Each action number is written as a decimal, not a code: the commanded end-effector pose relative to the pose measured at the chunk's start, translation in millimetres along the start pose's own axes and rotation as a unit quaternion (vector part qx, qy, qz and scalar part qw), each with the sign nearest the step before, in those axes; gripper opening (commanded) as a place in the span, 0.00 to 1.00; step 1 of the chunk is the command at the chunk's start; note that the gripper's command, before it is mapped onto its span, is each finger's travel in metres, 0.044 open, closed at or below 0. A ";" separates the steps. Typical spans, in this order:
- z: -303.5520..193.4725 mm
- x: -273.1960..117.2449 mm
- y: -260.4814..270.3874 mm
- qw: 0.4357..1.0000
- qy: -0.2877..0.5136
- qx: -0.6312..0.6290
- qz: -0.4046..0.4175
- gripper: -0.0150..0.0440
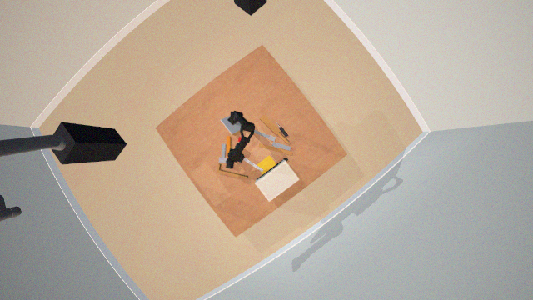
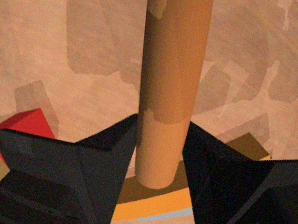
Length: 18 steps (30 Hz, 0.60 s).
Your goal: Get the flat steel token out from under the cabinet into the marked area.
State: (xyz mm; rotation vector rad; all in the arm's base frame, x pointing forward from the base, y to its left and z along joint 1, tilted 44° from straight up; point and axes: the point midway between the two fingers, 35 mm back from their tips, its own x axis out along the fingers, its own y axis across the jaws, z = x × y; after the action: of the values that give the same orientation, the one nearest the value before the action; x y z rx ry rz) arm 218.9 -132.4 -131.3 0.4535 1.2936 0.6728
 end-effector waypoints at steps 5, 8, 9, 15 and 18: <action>0.0 0.0 0.0 1.000 0.000 0.000 0.000 0.59; 0.0 0.0 0.0 1.000 0.000 0.000 0.000 0.59; 0.0 0.0 0.0 1.000 0.000 0.000 -0.001 0.64; 0.1 -0.4 0.1 1.000 -0.001 -0.002 -0.004 0.71; 0.2 -0.4 0.2 1.000 -0.001 -0.002 -0.004 0.71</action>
State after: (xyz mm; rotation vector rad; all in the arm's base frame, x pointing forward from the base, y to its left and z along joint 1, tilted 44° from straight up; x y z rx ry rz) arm 219.0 -132.4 -130.9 0.4474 1.2911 0.6703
